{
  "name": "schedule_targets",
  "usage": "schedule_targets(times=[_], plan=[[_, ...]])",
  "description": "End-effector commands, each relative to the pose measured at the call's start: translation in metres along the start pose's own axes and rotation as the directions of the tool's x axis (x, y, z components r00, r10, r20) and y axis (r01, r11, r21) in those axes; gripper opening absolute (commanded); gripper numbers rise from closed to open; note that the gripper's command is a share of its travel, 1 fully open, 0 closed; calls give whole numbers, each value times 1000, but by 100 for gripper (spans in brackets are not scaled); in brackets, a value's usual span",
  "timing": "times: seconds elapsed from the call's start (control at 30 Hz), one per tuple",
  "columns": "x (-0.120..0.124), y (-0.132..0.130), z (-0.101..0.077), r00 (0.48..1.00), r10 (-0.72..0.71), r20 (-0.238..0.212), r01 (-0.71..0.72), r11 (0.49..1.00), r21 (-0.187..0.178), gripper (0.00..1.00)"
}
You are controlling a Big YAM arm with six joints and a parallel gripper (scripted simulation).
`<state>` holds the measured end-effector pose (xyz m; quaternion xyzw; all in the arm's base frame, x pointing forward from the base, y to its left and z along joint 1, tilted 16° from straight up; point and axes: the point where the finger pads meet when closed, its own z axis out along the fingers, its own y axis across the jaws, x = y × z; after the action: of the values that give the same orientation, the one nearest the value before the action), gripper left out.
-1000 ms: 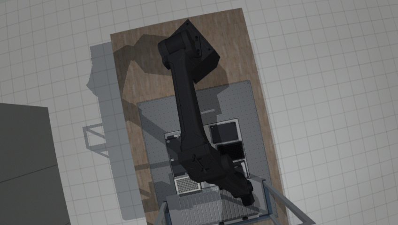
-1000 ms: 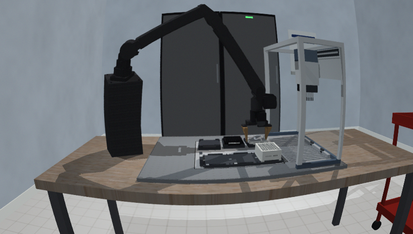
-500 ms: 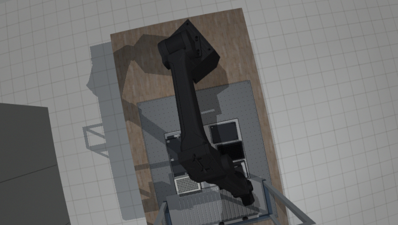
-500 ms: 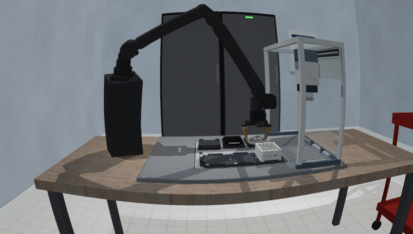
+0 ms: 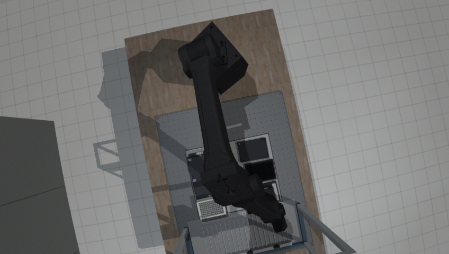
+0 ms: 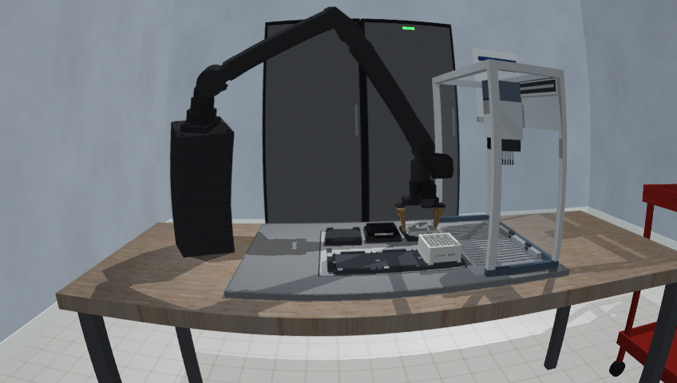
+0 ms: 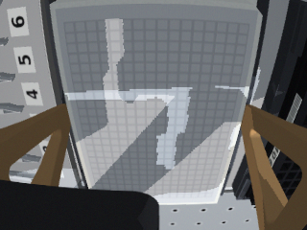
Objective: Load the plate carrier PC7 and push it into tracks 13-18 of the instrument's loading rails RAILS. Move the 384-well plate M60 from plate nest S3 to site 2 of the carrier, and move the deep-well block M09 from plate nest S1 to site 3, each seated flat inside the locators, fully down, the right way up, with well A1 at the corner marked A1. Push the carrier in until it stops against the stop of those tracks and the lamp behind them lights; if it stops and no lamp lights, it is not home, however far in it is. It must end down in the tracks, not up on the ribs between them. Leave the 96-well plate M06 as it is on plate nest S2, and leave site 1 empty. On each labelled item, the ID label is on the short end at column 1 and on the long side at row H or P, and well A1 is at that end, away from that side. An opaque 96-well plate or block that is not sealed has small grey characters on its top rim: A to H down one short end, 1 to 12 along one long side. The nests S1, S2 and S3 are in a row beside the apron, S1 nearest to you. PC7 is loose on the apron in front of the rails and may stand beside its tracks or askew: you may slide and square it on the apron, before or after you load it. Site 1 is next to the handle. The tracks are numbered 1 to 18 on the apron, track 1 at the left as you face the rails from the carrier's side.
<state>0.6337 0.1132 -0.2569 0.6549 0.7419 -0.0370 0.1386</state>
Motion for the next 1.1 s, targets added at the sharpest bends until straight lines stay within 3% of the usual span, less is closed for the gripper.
schedule_targets(times=[0.0, 0.2, 0.23, 1.07], plan=[[-10, 6, -3, 1000, 21, 0, -21, 1000, -13, 100], [-10, 6, -3, 1000, 21, 0, -21, 1000, -13, 100], [1, 25, -18, 1000, 20, -5, -20, 999, -38, 0], [1, 19, -15, 1000, 8, -3, -8, 999, -34, 0]])
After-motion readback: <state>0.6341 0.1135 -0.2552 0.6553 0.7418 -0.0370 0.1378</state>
